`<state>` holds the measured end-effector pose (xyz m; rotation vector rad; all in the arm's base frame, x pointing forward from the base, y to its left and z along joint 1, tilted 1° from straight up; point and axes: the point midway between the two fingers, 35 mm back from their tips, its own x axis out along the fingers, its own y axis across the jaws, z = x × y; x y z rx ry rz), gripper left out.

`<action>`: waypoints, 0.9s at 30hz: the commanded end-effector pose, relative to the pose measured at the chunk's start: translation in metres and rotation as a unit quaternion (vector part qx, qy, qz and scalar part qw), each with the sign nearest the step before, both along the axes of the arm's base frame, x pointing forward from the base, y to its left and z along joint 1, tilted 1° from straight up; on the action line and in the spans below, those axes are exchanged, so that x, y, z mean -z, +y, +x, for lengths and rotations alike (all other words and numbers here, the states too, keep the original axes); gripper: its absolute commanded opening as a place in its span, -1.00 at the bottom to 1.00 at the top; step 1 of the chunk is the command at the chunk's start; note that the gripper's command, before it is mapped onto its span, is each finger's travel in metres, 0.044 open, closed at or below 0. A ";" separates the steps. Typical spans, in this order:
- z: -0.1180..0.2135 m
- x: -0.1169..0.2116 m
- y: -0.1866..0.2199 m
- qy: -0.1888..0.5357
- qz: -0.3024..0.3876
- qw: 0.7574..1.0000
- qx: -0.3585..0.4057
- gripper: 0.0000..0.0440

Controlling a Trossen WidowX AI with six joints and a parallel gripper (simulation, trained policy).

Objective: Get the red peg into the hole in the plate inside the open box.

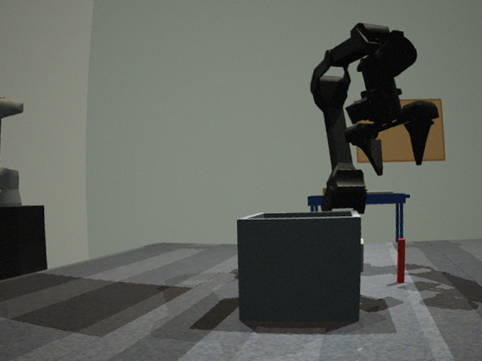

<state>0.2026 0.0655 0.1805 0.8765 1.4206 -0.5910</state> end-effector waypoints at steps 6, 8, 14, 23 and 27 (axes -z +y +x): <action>-0.009 0.024 0.011 0.057 -0.005 0.996 0.069 0.99; -0.011 0.030 0.013 0.068 -0.009 0.994 0.084 0.99; -0.017 0.048 0.018 0.094 -0.026 0.988 0.123 1.00; -0.020 0.083 0.017 0.111 -0.053 0.979 0.162 1.00; -0.020 0.098 0.016 0.113 -0.060 0.976 0.175 1.00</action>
